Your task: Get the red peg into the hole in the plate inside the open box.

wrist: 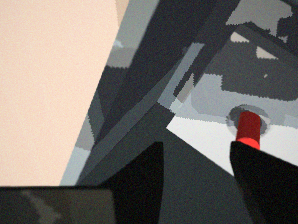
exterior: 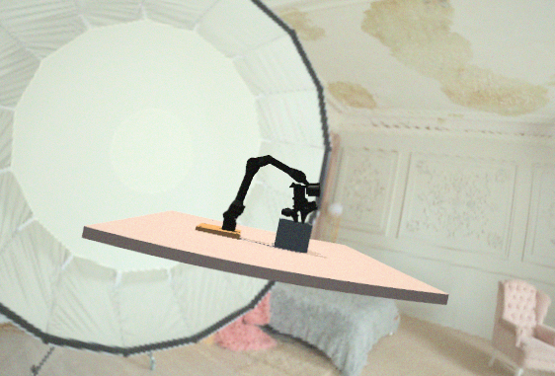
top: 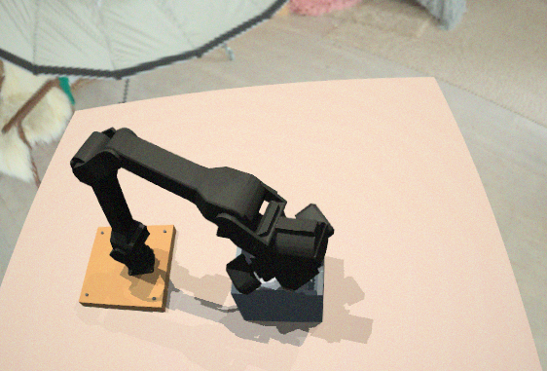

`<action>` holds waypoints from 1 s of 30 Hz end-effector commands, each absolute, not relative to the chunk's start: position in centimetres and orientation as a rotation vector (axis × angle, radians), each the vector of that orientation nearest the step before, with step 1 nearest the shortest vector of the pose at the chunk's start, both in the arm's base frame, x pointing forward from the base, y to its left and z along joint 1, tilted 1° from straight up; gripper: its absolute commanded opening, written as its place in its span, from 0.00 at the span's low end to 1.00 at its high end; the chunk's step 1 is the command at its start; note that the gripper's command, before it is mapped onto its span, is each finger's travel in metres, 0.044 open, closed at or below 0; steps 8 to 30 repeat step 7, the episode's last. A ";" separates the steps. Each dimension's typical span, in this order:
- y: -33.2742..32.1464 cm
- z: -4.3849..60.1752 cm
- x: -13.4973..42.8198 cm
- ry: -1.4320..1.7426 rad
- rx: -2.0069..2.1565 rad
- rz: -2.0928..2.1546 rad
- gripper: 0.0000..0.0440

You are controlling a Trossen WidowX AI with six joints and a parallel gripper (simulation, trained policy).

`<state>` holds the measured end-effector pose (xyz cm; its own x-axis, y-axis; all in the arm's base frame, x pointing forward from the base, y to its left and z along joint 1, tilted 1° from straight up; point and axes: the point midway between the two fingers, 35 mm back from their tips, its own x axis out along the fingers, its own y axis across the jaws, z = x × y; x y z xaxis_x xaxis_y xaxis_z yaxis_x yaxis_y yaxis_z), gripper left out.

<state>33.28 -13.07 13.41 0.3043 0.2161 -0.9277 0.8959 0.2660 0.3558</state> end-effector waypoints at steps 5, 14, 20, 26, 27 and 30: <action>-13.7 14.1 34.2 1.181 1.254 -0.587 0.36; -13.8 14.1 34.4 1.176 1.257 -0.571 0.36; -13.8 14.1 34.4 1.176 1.257 -0.571 0.36; -13.8 14.1 34.4 1.176 1.257 -0.571 0.36; -13.8 14.1 34.4 1.176 1.257 -0.571 0.36; -13.8 14.1 34.4 1.176 1.257 -0.571 0.36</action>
